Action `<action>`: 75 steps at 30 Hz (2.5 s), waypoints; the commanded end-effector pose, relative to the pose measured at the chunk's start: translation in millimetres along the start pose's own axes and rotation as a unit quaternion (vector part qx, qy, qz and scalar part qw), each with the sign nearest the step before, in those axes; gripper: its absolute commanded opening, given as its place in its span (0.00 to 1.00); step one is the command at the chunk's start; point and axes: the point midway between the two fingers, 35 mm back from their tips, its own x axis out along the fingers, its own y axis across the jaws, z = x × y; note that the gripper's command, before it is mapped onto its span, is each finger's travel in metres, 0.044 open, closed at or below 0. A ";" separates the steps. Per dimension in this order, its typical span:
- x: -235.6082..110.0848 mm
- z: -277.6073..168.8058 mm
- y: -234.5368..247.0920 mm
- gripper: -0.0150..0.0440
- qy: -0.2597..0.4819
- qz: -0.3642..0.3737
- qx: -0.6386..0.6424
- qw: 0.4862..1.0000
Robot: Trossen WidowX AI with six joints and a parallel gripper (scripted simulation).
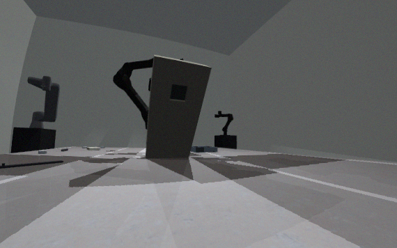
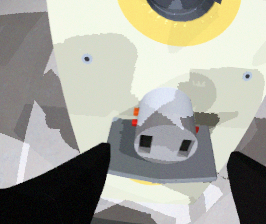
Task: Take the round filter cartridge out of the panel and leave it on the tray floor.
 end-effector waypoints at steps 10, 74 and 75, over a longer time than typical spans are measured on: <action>18.0 -9.3 0.2 0.77 0.021 0.002 0.006 1.000; -0.8 18.8 3.3 0.25 0.022 0.007 0.007 1.000; -5.9 19.2 3.4 0.25 0.022 0.007 0.007 1.000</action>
